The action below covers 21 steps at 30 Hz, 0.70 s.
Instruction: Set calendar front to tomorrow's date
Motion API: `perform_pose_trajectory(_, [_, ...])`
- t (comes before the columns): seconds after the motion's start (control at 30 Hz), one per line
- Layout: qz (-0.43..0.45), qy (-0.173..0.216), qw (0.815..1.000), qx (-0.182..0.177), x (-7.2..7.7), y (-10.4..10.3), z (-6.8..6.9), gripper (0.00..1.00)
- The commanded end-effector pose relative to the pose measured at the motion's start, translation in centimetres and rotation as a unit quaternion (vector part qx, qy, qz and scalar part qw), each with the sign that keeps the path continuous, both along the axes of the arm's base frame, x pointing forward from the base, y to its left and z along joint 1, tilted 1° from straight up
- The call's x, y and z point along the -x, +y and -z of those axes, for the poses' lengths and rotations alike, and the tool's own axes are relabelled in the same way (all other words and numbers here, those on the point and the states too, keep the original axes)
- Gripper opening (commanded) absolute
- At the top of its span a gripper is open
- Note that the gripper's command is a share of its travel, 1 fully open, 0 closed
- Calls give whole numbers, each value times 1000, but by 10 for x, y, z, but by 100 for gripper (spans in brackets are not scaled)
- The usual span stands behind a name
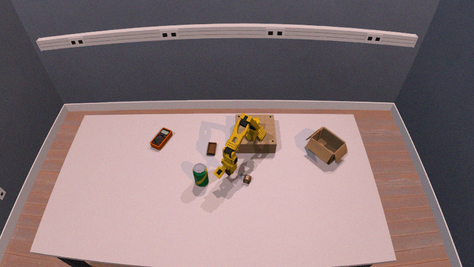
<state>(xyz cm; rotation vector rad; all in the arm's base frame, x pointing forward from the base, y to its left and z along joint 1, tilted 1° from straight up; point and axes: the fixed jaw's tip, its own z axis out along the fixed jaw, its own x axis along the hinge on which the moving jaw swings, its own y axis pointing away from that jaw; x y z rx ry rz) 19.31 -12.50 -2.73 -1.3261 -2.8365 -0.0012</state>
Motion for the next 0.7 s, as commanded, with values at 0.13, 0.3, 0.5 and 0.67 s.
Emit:
perform_pose_trajectory(0.13, [0,6,1000,-5,4,1,7,0])
perform_pose_trajectory(0.3, [0,6,1000,-5,4,1,9,0])
perform_pose_trajectory(0.5, [0,6,1000,-5,4,1,10,0])
perform_pose_trajectory(0.67, [0,6,1000,-5,4,1,13,0])
